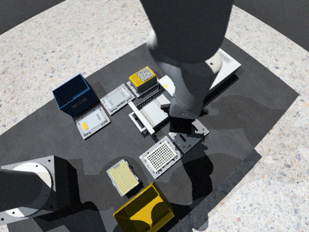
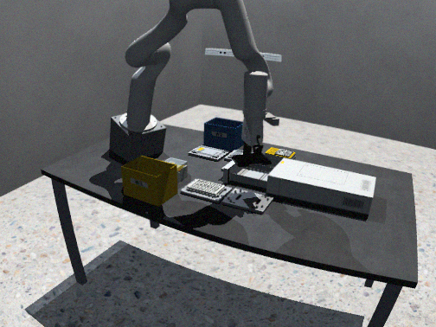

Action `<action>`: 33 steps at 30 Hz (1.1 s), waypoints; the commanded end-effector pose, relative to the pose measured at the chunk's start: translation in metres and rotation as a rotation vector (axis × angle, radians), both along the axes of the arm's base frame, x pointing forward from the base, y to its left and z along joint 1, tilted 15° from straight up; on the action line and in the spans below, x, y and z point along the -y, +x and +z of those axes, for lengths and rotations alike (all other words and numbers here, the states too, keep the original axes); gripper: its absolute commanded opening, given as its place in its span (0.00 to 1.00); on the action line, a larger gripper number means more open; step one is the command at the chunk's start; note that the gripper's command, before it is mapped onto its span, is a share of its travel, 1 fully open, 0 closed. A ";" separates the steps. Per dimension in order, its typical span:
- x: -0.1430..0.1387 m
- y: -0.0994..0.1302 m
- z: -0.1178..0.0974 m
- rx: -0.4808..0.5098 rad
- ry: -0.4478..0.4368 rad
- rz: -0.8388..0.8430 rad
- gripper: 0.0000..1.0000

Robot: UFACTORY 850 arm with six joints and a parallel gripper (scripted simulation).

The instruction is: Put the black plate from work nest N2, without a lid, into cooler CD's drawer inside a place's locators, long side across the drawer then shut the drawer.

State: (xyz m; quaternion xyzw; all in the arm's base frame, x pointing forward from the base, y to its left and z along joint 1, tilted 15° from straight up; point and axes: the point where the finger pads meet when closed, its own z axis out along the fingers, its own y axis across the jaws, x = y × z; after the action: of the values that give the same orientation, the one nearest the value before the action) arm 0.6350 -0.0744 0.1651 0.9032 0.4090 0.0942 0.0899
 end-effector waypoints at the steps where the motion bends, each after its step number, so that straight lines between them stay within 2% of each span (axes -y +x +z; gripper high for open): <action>1: -0.010 -0.004 -0.001 -0.009 -0.017 0.140 0.00; 17: -0.046 -0.020 -0.007 -0.048 -0.140 0.624 0.00; 19: -0.046 -0.020 -0.007 -0.048 -0.140 0.624 0.00; 24: -0.058 -0.026 -0.010 -0.060 -0.178 0.774 0.00; 33: -0.079 -0.035 -0.014 -0.060 -0.178 0.774 0.00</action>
State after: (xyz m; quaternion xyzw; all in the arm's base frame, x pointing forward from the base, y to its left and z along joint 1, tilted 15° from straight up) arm 0.6028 -0.0042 0.1522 0.6747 0.7269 0.0578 0.1142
